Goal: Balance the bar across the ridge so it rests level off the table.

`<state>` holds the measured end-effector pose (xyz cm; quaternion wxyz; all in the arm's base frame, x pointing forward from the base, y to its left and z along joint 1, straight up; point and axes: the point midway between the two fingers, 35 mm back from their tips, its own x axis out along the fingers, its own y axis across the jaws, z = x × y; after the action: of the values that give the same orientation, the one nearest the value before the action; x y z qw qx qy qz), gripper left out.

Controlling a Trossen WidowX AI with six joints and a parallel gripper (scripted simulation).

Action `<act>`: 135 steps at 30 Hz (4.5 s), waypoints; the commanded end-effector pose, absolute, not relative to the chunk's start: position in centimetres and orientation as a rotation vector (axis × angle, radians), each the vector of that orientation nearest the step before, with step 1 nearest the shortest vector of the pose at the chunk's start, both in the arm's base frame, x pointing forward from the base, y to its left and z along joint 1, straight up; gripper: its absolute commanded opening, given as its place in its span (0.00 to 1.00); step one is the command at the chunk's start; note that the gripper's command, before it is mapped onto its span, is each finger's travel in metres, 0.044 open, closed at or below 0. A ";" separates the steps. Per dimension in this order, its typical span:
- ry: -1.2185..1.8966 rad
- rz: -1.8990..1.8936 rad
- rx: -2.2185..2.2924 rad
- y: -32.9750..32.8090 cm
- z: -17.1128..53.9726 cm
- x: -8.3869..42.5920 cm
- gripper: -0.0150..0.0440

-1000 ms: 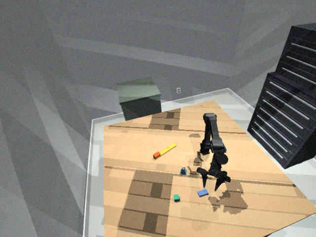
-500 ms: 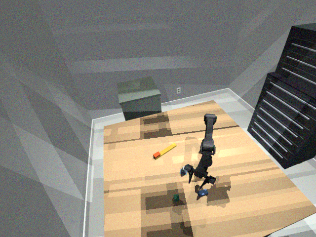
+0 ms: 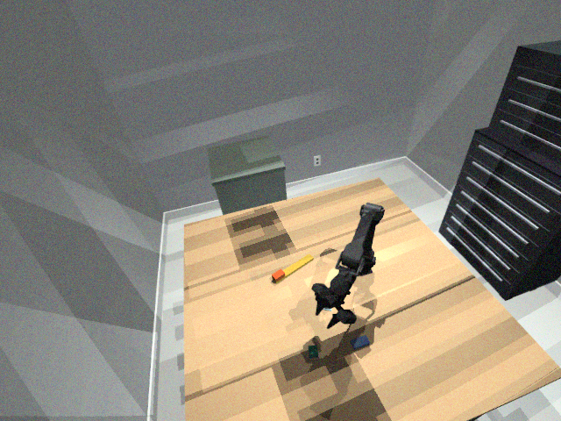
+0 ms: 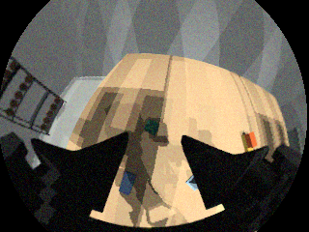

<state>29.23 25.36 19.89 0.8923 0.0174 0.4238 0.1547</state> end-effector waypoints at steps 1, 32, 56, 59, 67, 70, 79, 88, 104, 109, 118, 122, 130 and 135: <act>0.920 0.238 0.118 23.9 19.4 30.3 0.79; 1.029 -0.588 0.870 8.4 16.3 35.3 0.79; 0.807 -1.348 1.559 -3.1 14.9 34.4 0.79; 0.755 -1.446 1.640 -4.5 14.8 34.0 0.79; 0.585 -1.709 1.847 -8.0 14.5 32.7 0.79; 0.509 -1.807 1.920 -9.2 14.4 32.2 0.79; 0.353 -1.987 2.046 -11.4 14.3 31.0 0.79; 0.353 -1.987 2.046 -11.5 10.8 31.3 0.79; 0.353 -1.987 2.046 -11.5 6.7 31.2 0.79; 0.353 -1.987 2.046 -11.5 5.9 31.3 0.79; 0.353 -1.987 2.046 -11.5 5.0 31.3 0.79; 0.353 -1.987 2.046 -11.5 5.0 31.3 0.79; 0.353 -1.987 2.046 -11.5 5.0 31.3 0.79; 0.352 -1.985 2.039 -11.5 5.1 31.2 0.61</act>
<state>31.23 -11.53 5.07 0.1365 0.7045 0.1217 -0.6857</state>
